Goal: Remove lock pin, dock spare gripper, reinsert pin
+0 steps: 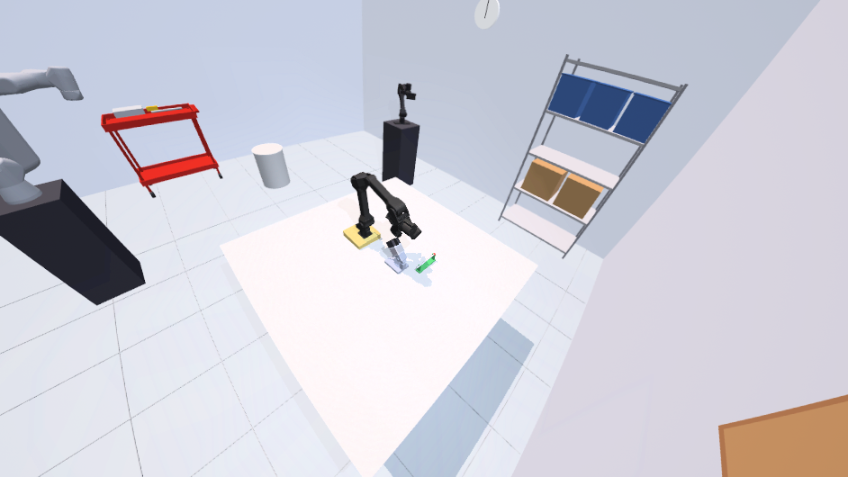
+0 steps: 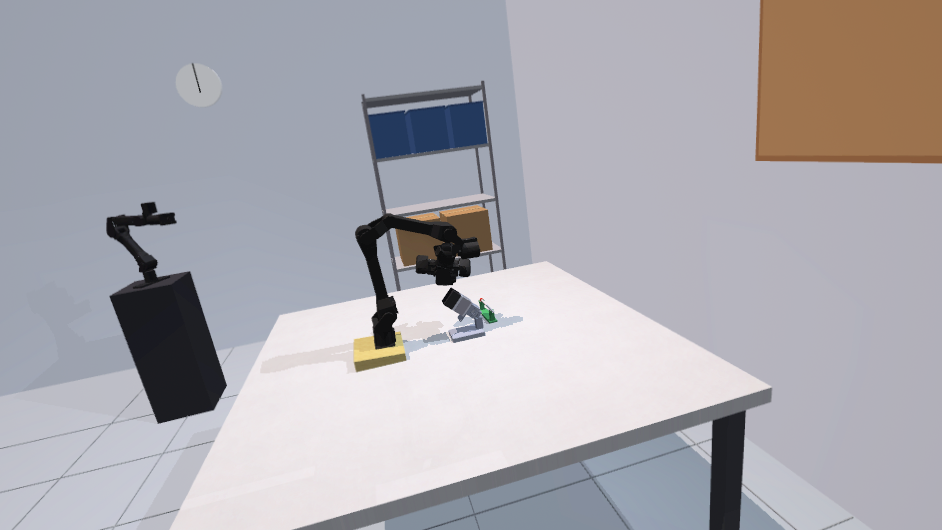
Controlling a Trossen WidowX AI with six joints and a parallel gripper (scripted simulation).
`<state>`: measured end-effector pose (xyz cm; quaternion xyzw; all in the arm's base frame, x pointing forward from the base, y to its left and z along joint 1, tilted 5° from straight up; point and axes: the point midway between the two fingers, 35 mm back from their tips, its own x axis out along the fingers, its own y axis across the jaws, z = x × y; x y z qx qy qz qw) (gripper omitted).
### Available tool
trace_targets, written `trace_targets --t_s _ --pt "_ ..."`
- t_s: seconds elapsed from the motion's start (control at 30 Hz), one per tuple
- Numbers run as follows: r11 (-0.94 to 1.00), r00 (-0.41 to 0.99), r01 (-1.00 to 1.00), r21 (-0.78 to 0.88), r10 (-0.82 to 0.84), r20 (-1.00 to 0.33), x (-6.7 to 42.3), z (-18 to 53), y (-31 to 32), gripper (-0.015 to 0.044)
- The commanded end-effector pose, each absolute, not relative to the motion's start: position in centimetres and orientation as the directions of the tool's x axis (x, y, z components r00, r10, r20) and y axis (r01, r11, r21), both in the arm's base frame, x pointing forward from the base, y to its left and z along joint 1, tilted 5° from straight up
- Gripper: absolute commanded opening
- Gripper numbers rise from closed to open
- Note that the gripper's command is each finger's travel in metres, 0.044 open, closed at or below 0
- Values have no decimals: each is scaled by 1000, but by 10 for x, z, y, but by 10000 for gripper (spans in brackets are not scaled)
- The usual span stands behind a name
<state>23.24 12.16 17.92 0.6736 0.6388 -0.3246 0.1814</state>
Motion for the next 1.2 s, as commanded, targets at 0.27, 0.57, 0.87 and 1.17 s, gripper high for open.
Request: trace_targets --t_s 0.27,0.57,0.87,1.17 --pt "924 -78 282 259 291 -954 299 163 111 180" --pt "939 -49 -332 85 73 -996 326 161 108 180" --pt "570 11 -817 -87 -135 -991 352 161 109 180" --pt "10 83 -996 -90 -297 -951 376 165 115 180"
